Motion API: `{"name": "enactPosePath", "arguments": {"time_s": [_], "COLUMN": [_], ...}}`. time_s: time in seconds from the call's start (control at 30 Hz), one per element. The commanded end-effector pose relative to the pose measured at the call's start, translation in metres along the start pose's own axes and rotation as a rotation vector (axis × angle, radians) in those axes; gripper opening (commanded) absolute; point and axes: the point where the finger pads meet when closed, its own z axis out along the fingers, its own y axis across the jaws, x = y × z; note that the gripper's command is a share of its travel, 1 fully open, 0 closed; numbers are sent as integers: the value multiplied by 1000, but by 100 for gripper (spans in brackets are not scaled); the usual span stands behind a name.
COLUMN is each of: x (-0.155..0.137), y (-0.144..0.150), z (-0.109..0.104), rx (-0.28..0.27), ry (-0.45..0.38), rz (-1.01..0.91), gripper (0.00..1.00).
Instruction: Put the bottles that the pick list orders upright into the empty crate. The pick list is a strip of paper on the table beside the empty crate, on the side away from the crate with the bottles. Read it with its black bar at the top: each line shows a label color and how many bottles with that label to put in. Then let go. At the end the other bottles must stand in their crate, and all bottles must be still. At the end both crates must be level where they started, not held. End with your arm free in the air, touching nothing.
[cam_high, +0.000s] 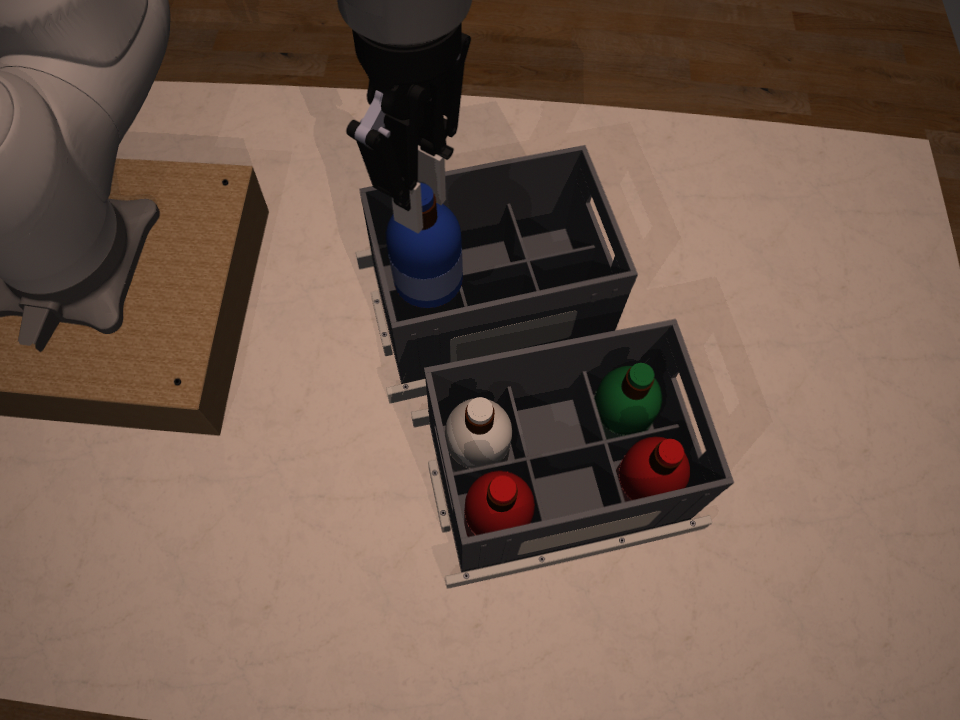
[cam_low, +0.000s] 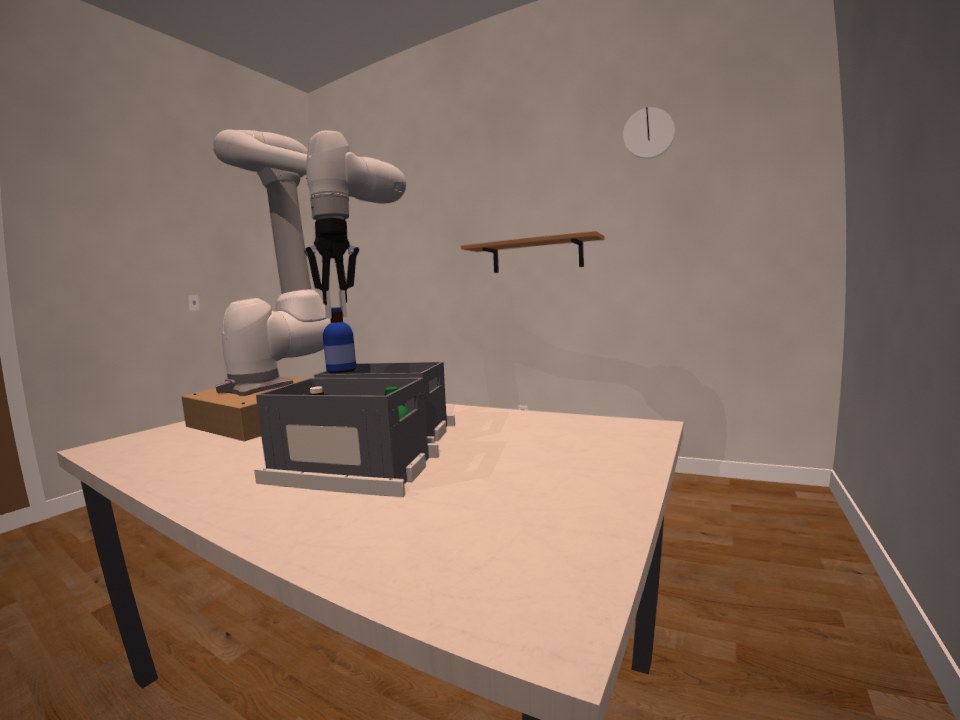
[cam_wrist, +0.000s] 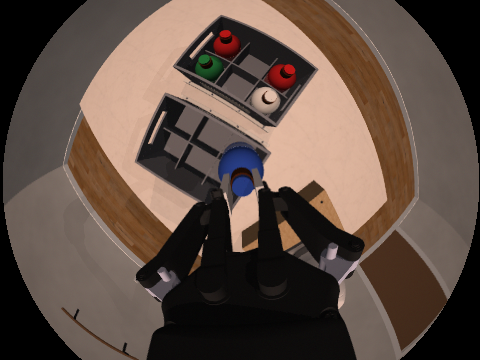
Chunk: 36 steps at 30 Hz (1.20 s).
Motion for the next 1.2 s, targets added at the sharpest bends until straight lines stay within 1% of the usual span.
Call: {"name": "enactPosePath", "arguments": {"time_s": [0.0, 1.17], "x": [0, 0], "y": [0, 0], "z": [1, 32], "rx": [0, 0], "ry": [0, 0], "rz": [0, 0], "gripper": [0, 0]}}
